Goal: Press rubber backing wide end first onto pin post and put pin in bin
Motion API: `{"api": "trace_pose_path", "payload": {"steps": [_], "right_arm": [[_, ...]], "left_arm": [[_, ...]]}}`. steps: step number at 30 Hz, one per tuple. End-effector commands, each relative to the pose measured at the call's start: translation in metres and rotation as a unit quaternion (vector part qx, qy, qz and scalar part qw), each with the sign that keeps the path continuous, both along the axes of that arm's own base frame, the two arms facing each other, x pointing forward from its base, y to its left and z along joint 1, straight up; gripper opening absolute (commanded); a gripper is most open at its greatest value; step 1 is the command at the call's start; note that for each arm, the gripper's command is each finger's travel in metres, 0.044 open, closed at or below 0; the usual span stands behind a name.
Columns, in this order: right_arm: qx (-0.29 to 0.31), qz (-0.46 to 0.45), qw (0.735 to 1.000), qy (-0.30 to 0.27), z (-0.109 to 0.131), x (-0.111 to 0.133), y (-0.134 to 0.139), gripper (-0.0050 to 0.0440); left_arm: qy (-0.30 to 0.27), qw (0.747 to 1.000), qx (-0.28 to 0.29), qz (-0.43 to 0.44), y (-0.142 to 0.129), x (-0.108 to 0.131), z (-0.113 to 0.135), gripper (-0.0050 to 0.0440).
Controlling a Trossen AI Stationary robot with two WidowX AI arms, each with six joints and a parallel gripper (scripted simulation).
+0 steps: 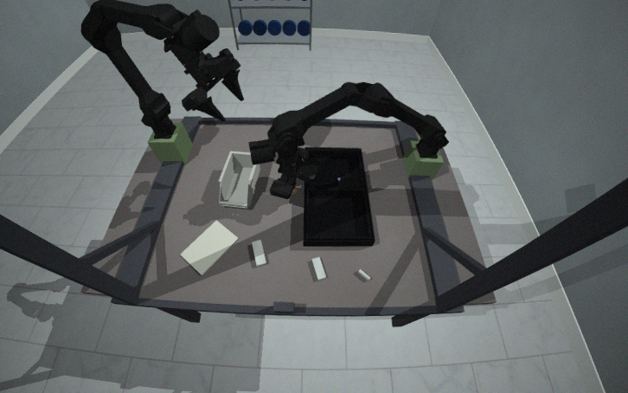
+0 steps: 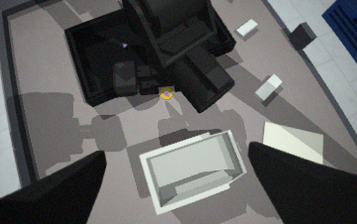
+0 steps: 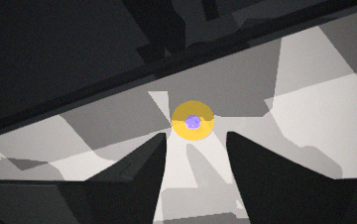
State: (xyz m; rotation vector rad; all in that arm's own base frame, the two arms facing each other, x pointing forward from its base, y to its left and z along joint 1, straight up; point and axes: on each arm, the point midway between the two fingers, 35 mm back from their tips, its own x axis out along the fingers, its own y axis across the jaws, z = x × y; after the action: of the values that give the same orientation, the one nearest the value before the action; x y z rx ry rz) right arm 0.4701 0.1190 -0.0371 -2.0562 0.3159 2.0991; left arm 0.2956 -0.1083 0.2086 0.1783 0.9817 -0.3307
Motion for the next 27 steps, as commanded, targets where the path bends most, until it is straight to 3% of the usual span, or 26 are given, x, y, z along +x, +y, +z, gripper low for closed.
{"api": "trace_pose_path", "payload": {"steps": [1,5,8,10,11,18,25,27], "right_arm": [[0.008,-0.002,1.000,-0.024,0.034,0.008,0.003,0.0249],[0.008,-0.002,1.000,-0.024,0.060,0.007,0.003,0.0345],[0.011,-0.008,1.000,-0.020,0.059,0.005,0.000,0.0417],[0.011,-0.008,1.000,-0.020,0.059,0.005,0.000,0.0417],[0.012,-0.011,1.000,-0.010,0.052,0.002,-0.002,0.0440],[0.091,-0.086,0.992,-0.027,0.085,-0.009,-0.017,0.0440],[0.211,-0.200,0.956,-0.045,0.123,-0.028,-0.039,0.0440],[0.211,-0.200,0.956,-0.045,0.123,-0.028,-0.039,0.0440]], "left_arm": [[-0.010,1.000,-0.003,0.000,0.000,0.001,0.007,0.0440],[-0.010,1.000,-0.003,0.000,0.000,0.001,0.007,0.0440],[-0.010,1.000,-0.003,0.000,0.000,0.001,0.007,0.0440],[-0.010,1.000,-0.003,0.000,0.000,0.001,0.007,0.0440],[-0.010,1.000,-0.003,0.000,0.000,0.001,0.007,0.0440],[-0.010,1.000,-0.003,0.000,0.000,0.001,0.007,0.0440],[-0.010,1.000,-0.003,0.000,0.000,0.001,0.007,0.0440],[-0.010,1.000,-0.003,0.000,0.000,0.001,0.007,0.0440]]}}
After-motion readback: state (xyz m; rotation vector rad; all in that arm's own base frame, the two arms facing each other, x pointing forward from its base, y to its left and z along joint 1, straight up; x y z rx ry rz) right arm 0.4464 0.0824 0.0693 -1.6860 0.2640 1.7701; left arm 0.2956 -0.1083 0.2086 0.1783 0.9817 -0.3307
